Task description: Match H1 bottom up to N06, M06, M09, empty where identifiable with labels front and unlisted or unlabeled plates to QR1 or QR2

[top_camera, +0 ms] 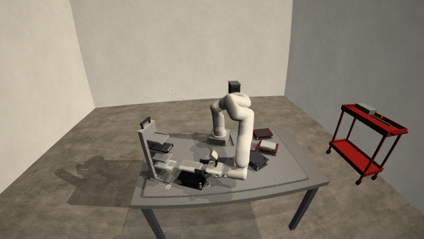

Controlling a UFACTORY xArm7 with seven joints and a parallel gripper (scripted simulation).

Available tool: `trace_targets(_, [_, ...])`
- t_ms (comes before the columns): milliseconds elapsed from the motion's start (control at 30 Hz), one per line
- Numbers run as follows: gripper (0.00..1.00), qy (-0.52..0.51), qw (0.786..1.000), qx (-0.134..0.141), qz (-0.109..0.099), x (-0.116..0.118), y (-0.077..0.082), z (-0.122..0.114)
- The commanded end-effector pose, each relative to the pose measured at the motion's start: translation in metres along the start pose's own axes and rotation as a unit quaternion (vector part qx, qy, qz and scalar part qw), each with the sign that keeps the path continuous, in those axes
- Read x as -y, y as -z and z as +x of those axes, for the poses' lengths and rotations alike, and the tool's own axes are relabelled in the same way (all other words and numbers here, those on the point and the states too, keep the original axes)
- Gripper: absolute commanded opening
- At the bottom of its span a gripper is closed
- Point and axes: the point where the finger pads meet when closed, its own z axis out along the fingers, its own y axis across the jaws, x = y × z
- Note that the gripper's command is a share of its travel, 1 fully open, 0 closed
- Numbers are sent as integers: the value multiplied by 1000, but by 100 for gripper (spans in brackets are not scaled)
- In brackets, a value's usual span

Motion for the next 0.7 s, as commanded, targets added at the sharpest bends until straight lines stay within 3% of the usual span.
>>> trace_targets(0, [0, -2, 1000, 1, 0, 1, 0, -4])
trace_targets(667, [0, -2, 1000, 1, 0, 1, 0, -32])
